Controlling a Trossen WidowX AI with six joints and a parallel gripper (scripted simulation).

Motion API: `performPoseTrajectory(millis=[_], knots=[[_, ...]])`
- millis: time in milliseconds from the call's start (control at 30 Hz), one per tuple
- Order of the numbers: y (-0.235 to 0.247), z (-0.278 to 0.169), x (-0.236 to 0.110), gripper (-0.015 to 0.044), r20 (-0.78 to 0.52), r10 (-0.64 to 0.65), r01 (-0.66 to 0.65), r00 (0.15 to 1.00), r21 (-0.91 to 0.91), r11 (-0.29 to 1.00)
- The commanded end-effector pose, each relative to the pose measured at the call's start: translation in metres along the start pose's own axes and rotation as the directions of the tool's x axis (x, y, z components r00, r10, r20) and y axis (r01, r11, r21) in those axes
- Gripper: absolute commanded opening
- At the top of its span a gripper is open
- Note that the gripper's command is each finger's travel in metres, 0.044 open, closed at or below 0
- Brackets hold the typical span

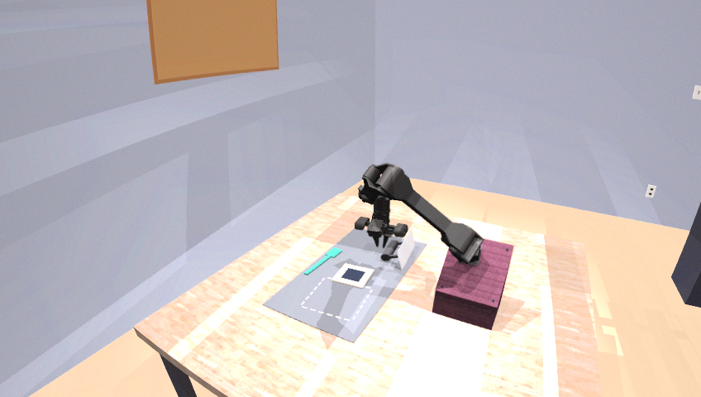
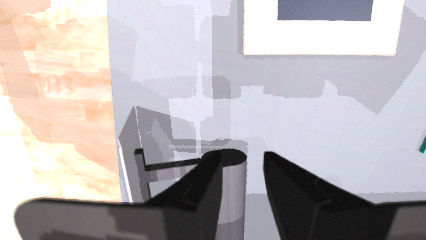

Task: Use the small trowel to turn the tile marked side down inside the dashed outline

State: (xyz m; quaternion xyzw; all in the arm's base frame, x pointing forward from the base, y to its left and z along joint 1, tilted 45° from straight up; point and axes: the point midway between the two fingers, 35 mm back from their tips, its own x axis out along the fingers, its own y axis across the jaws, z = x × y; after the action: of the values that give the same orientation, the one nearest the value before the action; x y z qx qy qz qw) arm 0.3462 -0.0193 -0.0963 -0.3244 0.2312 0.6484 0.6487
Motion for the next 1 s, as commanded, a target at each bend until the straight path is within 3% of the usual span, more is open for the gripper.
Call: performPoseTrajectory(millis=[0,967], knots=[[0.008,0.000,0.004,0.0100,0.008,0.000,0.000,1.000,0.000,1.000],[0.054,-0.001,0.018,0.0100,0.008,0.001,-0.001,1.000,0.002,1.000]])
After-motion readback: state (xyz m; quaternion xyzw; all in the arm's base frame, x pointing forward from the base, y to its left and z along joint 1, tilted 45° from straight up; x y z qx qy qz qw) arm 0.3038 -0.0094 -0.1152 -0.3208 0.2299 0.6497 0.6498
